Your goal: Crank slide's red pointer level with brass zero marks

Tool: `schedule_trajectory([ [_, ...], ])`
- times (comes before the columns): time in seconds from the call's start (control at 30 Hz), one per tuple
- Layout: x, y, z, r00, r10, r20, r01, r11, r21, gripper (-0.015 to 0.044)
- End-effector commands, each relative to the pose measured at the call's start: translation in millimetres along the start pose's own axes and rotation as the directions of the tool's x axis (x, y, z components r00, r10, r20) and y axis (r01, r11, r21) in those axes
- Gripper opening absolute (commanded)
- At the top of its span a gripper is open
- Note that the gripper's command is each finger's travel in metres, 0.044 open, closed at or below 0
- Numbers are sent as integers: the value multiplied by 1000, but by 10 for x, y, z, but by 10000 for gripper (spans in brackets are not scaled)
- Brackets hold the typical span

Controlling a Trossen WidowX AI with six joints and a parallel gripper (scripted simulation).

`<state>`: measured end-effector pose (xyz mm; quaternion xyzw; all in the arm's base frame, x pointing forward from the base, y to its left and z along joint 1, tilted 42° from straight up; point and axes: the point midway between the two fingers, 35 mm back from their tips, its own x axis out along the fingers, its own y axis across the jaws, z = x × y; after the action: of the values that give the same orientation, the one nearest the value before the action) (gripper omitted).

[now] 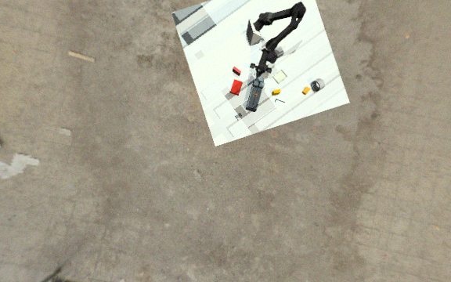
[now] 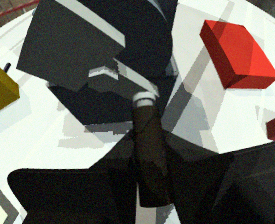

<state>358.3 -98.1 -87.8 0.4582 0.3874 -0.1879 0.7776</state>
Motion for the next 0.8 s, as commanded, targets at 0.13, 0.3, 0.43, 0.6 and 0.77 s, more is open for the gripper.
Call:
schedule_trajectory([
  [0.13,7,11,-6,1000,3,-3,-3,1000,3,0],
  [0.3,7,11,-6,1000,3,-3,-3,1000,3,0],
  [0.43,1,2,-1,1000,0,0,0,1000,0,0],
  [0.6,1,2,-1,1000,0,0,0,1000,0,0],
  [0.77,1,2,-1,1000,0,0,0,1000,0,105],
])
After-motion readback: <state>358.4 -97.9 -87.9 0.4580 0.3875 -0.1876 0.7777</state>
